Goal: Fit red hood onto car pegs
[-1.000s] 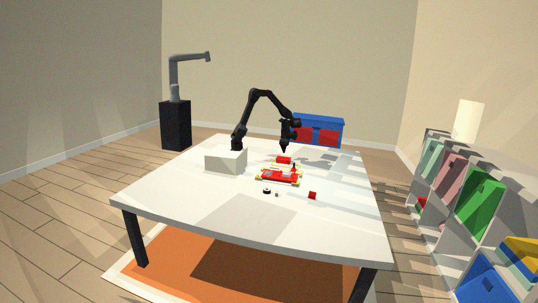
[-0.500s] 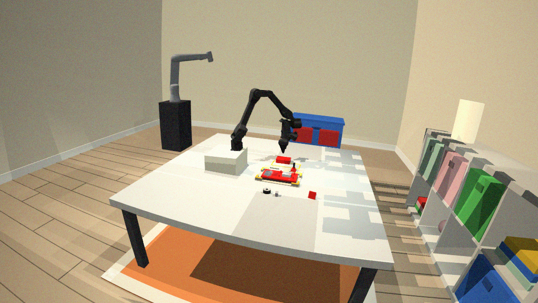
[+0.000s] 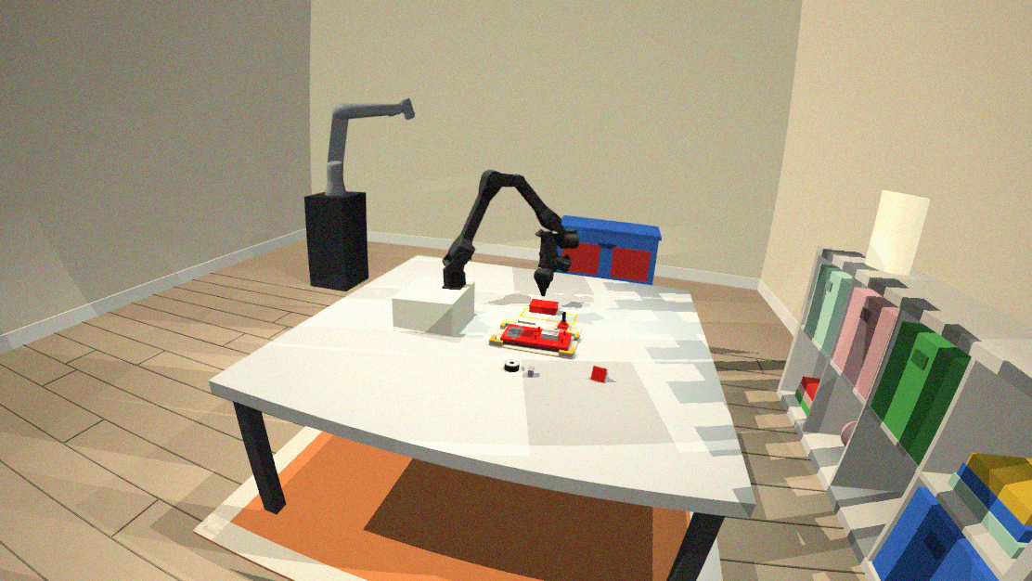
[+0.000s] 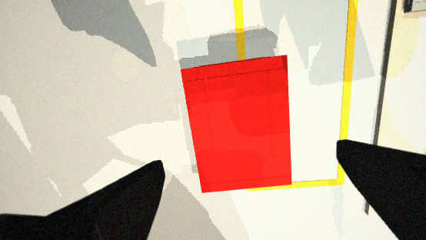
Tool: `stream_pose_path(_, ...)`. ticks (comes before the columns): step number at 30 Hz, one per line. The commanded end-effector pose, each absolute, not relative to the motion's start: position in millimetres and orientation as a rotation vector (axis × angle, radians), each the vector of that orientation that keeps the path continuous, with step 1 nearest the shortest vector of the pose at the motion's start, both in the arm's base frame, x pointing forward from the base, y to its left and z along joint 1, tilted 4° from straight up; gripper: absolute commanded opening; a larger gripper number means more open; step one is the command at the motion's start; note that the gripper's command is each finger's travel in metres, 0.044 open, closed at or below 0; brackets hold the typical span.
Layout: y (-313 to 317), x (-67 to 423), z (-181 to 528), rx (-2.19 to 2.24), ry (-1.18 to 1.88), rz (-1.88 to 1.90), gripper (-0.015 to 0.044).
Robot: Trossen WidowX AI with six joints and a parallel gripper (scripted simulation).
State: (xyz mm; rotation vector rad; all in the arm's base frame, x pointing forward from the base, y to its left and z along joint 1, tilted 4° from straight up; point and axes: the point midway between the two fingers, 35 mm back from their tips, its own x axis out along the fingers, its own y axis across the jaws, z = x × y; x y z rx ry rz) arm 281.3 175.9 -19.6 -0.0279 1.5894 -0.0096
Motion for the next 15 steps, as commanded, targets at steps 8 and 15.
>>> stream_pose_path(8,176.4,280.7,-27.2,-0.02,1.594,-0.011,0.044)
stream_pose_path(15,176.4,280.6,-31.5,-0.02,1.594,-0.011,0.044)
